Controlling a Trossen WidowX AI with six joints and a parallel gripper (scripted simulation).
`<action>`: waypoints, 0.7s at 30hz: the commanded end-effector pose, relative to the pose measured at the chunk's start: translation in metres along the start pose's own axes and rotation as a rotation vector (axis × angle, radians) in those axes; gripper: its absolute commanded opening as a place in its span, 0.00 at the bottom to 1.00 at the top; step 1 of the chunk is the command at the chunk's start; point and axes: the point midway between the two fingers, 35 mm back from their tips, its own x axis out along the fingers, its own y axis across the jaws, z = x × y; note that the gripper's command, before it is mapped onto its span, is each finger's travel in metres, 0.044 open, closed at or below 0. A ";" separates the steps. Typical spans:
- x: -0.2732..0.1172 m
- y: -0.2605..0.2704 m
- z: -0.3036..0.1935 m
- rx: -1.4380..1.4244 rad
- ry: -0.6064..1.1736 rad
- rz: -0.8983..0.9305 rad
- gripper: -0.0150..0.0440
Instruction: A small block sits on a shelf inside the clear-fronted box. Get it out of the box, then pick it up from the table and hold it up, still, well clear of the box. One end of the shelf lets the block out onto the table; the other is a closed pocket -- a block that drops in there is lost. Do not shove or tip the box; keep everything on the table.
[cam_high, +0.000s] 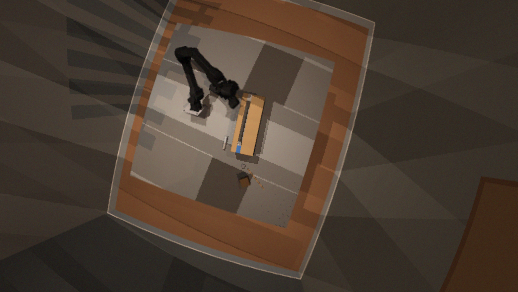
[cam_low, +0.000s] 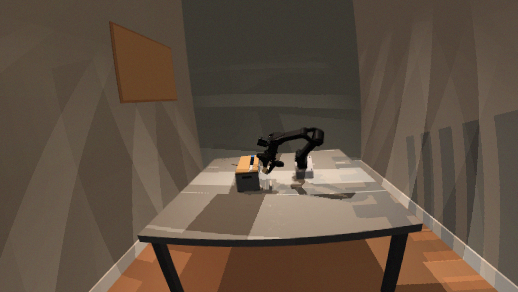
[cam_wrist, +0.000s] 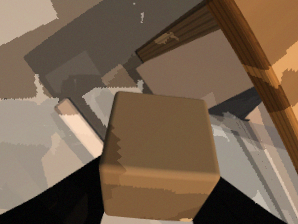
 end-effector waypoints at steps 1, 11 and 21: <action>-0.005 -0.002 0.003 0.174 -0.010 0.002 0.25; -0.012 -0.003 0.003 0.585 -0.018 0.018 0.25; -0.019 -0.004 0.003 0.997 -0.023 0.038 0.25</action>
